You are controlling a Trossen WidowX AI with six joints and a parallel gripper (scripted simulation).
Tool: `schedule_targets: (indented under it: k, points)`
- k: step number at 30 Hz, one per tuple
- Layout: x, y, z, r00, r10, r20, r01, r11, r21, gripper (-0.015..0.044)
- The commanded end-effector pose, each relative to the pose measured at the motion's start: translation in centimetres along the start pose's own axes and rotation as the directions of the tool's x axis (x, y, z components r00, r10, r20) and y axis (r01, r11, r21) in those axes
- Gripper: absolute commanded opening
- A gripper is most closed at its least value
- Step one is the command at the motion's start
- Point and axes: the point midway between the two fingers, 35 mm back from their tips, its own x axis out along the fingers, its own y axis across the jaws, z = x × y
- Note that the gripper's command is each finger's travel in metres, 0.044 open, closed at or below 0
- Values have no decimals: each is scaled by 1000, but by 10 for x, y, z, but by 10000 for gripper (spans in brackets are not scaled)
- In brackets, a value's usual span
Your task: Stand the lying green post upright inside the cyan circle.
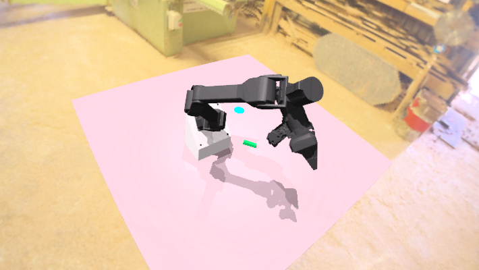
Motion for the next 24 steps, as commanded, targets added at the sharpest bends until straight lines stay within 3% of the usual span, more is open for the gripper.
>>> schedule_targets:
  k: [1,6,11,18,24]
  points:
    - [1,-3,-1,1000,-6,0,6,1000,-11,374]
    - [26,-75,-14,989,-149,21,148,941,-305,242]
    - [38,-150,-18,958,-281,60,263,775,-574,232]
    - [34,-266,-3,879,-450,158,332,340,-880,232]
    - [12,-351,29,798,-539,269,253,-107,-962,232]
